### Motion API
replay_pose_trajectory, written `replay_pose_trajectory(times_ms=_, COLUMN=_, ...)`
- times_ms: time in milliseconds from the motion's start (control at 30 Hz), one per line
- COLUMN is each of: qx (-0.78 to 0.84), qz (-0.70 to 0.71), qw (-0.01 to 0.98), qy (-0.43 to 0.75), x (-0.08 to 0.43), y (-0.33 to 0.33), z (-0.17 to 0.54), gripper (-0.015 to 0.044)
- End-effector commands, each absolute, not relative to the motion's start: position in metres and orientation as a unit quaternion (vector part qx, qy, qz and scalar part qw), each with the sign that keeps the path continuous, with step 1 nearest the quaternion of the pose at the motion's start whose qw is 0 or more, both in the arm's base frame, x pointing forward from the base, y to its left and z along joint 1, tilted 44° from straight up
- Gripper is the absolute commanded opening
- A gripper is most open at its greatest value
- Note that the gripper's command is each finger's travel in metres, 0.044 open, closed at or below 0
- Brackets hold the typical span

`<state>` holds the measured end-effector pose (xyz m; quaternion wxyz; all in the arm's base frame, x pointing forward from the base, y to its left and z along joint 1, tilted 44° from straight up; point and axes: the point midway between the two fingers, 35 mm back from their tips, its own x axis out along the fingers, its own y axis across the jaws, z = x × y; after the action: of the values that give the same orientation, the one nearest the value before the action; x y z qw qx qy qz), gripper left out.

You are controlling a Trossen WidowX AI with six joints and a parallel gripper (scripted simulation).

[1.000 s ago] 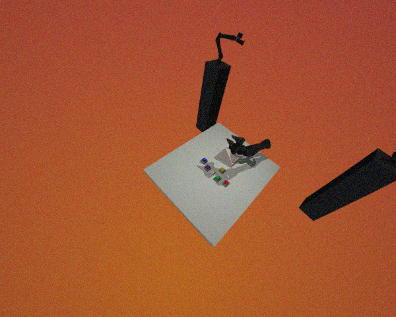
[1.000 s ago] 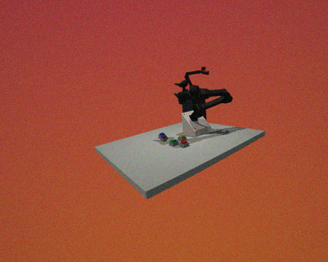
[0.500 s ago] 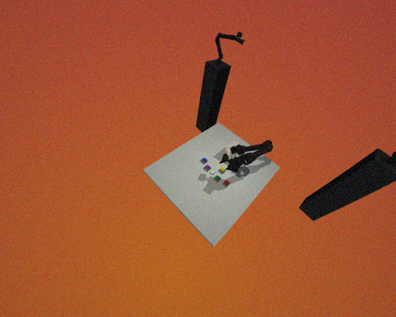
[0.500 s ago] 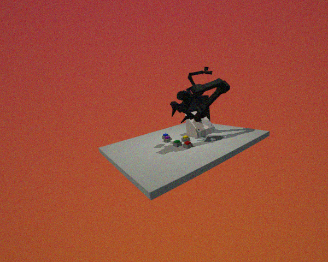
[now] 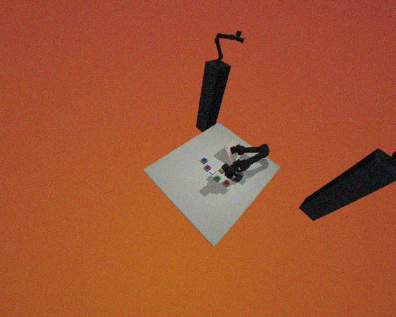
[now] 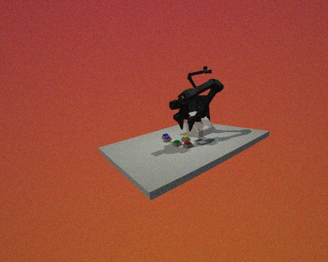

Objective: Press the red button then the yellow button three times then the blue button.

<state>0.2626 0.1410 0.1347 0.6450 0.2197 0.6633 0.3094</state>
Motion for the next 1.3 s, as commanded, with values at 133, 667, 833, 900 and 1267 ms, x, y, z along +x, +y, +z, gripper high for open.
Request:
replay_pose_trajectory(times_ms=133, qx=0.223, qz=0.311, qw=0.636, qy=0.670, x=0.255, y=0.182, z=0.093, gripper=0.0190)
replay_pose_trajectory(times_ms=667, qx=0.223, qz=0.311, qw=0.636, qy=0.670, x=0.254, y=0.183, z=0.092, gripper=0.0020)
replay_pose_trajectory(times_ms=833, qx=0.223, qz=0.311, qw=0.636, qy=0.670, x=0.254, y=0.188, z=0.086, gripper=0.0020)
replay_pose_trajectory(times_ms=900, qx=0.223, qz=0.311, qw=0.636, qy=0.670, x=0.254, y=0.190, z=0.084, gripper=0.0020)
replay_pose_trajectory(times_ms=1267, qx=0.224, qz=0.311, qw=0.636, qy=0.670, x=0.252, y=0.203, z=0.071, gripper=0.0020)
